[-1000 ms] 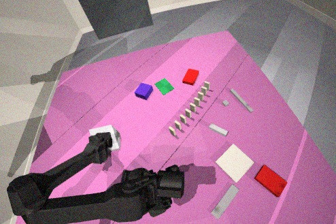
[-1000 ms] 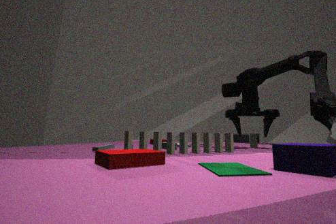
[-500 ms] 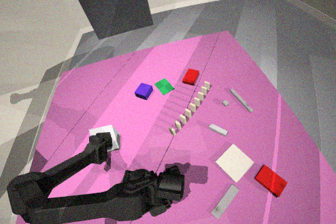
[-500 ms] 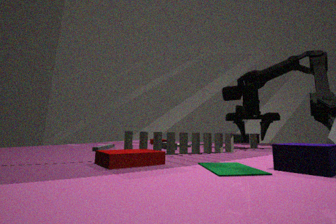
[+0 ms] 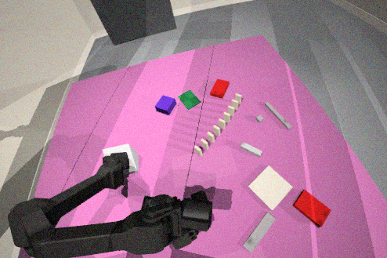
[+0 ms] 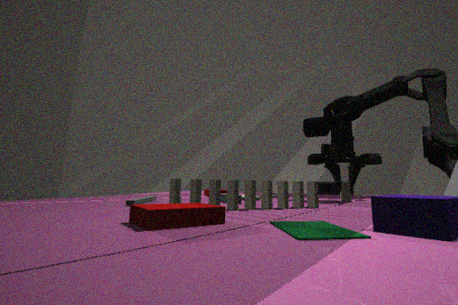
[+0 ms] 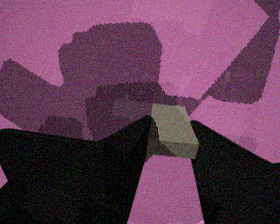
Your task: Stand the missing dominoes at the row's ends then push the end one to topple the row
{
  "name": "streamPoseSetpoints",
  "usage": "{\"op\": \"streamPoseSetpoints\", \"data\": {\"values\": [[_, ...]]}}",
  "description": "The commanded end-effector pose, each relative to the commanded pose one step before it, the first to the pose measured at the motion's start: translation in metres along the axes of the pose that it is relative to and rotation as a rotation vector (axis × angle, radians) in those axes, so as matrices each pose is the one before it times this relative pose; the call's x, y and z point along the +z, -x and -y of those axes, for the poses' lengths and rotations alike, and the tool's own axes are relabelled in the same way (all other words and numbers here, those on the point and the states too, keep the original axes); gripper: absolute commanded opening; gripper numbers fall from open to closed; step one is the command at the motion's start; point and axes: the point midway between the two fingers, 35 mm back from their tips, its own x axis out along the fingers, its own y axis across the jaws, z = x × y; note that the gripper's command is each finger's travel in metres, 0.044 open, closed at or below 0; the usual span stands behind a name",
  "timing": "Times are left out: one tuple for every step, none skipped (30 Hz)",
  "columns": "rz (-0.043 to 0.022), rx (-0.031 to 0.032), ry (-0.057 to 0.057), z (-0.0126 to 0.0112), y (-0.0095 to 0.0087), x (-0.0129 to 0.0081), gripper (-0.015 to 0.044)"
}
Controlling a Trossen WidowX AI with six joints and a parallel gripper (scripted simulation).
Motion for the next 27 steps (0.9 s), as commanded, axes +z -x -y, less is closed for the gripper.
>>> {"op": "streamPoseSetpoints", "data": {"values": [[-0.00409,0.01931,0.0108,-0.00276,0.00997,-0.00035,0.0107],[0.00018,0.02028,0.0093,-0.00268,0.01263,0.00014,0.0107],[0.00001,0.02451,0.0115,-0.00255,0.01537,0.00003,0.0107],[-0.00021,0.02429,0.0117,-0.00178,0.01527,-0.00009,0.0107],[-0.00041,0.02406,0.0119,-0.00102,0.01512,-0.00017,0.0107],[-0.00058,0.02384,0.012,-0.00025,0.01491,-0.0002,0.0107],[-0.00074,0.02362,0.0122,0.0005,0.01465,-0.0002,0.0107],[-0.00087,0.02341,0.0123,0.00125,0.01434,-0.00014,0.0107],[-0.0008,0.01906,0.0102,0.00155,0.0115,-0.00005,0.0107],[-0.00052,0.01138,0.0062,0.00114,0.00678,0.00001,0.0107],[-0.00018,0.00378,0.0021,0.00041,0.00224,0.00001,0.0107],[0.0,0.0,0.0,0.0,0.0,0.0,0.0107],[0.0,0.0,0.0,0.0,0.0,0.0,0.0107],[0.0,0.0,0.0,0.0,0.0,0.0,0.0107],[0.0,0.0,0.0,0.0,0.0,0.0,0.0107],[0.0,0.0,0.0,0.0,0.0,0.0,0.0107],[-0.00131,-0.00029,0.0106,-0.00106,-0.00016,-0.0007,0.0107],[-0.00391,-0.00084,0.0318,-0.00318,-0.00048,-0.00211,0.0107],[-0.00642,-0.00132,0.0529,-0.00536,-0.00078,-0.00346,0.0107],[-0.00878,-0.00169,0.0741,-0.00762,-0.00107,-0.00468,0.0107],[-0.01093,-0.00197,0.0952,-0.01003,-0.00134,-0.00569,0.0107],[-0.01284,-0.00217,0.1164,-0.01259,-0.0016,-0.00641,0.0107],[-0.01284,-0.00211,0.1215,-0.01358,-0.00164,-0.00591,0.0107],[-0.01028,-0.00171,0.1009,-0.01163,-0.00135,-0.00412,0.0107],[-0.00859,-0.00382,0.0885,-0.00908,-0.0011,-0.00241,0.0107],[-0.01034,-0.0058,0.1066,-0.01032,-0.00128,-0.00206,0.0107],[-0.01212,-0.00801,0.1214,-0.01087,-0.00139,-0.00124,0.0107]]}}
